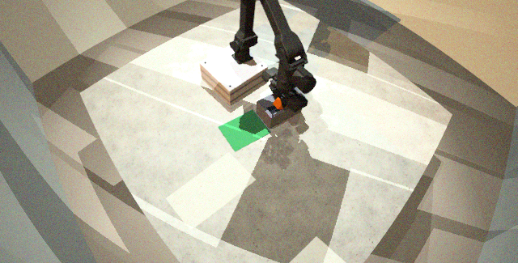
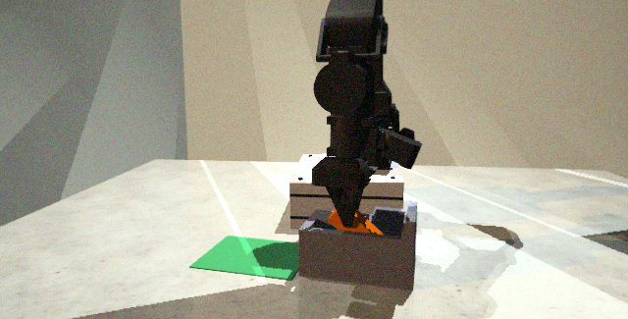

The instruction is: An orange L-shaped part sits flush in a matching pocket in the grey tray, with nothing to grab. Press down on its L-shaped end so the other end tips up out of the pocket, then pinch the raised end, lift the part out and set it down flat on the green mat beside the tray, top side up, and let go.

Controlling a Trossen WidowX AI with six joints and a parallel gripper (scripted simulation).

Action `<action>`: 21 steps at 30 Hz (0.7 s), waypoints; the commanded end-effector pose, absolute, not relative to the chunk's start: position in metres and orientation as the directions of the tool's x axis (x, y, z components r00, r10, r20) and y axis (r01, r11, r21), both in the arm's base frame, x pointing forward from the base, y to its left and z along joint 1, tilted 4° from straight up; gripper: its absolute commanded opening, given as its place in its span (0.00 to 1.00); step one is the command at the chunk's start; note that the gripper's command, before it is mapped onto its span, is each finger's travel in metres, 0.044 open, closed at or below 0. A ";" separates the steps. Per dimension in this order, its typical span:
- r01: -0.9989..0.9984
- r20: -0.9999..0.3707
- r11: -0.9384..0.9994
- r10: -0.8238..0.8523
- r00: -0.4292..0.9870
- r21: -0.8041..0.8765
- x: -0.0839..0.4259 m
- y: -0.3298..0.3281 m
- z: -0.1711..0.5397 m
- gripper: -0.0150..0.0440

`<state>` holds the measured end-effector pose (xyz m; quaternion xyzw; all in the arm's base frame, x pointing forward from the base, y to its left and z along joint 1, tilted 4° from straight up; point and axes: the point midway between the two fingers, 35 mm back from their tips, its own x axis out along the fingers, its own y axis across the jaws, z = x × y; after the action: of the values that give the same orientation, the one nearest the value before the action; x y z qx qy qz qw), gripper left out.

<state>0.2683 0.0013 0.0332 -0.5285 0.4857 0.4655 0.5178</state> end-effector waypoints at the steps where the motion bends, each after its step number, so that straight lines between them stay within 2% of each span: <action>1: -0.996 -0.995 0.008 -0.032 0.094 -0.094 0.268 0.001 0.033 0.35; 3: -0.996 -0.995 0.008 -0.032 0.094 -0.094 0.268 0.001 0.033 0.26; 4: -0.996 -0.995 0.008 -0.032 0.094 -0.094 0.268 0.001 0.033 0.25; 21: -0.996 -0.995 0.006 -0.029 0.092 -0.092 0.266 0.002 0.051 0.25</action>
<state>0.2662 0.0015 0.0444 -0.5277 0.4866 0.4669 0.5164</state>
